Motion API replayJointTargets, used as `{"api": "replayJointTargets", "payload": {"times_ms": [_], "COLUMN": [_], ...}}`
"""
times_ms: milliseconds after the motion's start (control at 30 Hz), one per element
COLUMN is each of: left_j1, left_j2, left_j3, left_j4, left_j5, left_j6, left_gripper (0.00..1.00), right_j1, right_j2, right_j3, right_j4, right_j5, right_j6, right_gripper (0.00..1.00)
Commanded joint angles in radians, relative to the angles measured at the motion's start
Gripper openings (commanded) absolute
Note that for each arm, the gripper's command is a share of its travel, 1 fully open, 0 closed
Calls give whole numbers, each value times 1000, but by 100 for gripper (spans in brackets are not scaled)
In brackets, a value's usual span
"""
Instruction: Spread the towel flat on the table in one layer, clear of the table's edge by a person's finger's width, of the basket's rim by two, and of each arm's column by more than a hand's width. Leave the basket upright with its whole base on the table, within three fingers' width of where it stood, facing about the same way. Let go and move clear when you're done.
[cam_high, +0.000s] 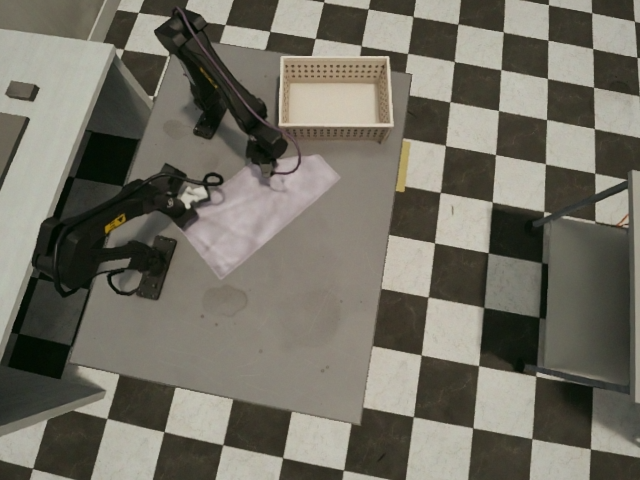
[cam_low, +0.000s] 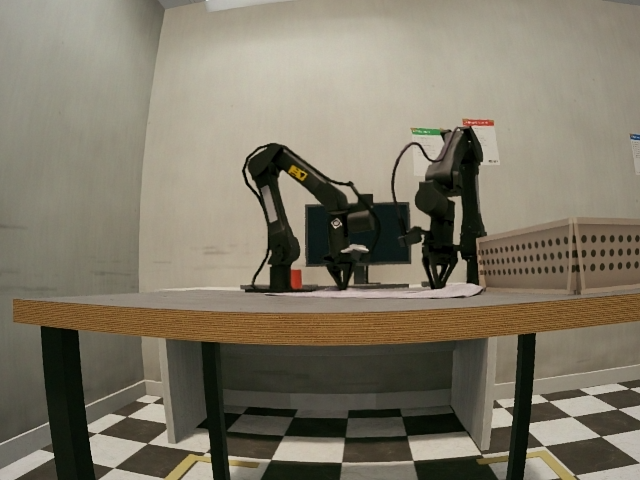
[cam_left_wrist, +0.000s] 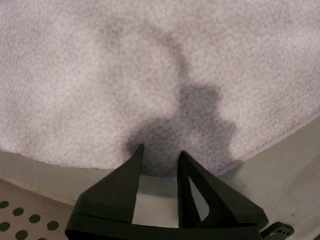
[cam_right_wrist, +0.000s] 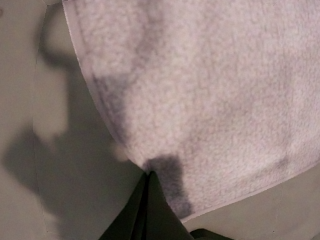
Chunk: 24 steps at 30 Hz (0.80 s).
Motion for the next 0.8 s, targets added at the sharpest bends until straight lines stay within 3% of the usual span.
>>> {"api": "replayJointTargets", "payload": {"times_ms": [0, 633, 667, 733, 767], "left_j1": [-6, 13, 13, 13, 18], "left_j2": [22, 32, 32, 32, 40], "left_j3": [-25, -35, -35, -35, -30], "left_j4": [31, 50, 50, 50, 53], "left_j5": [-5, -9, -9, -9, -8], "left_j6": [-7, 9, 9, 9, 15], "left_gripper": [34, 34, 27, 27, 19], "right_j1": [-11, -11, -11, -11, -11], "right_j2": [23, 23, 23, 23, 23], "right_j3": [-21, -21, -21, -21, -21], "right_j4": [38, 38, 38, 38, 38], "right_j5": [-4, -4, -4, -4, -4], "right_j6": [7, 7, 7, 7, 7], "right_gripper": [0, 0, 0, 0, 0]}}
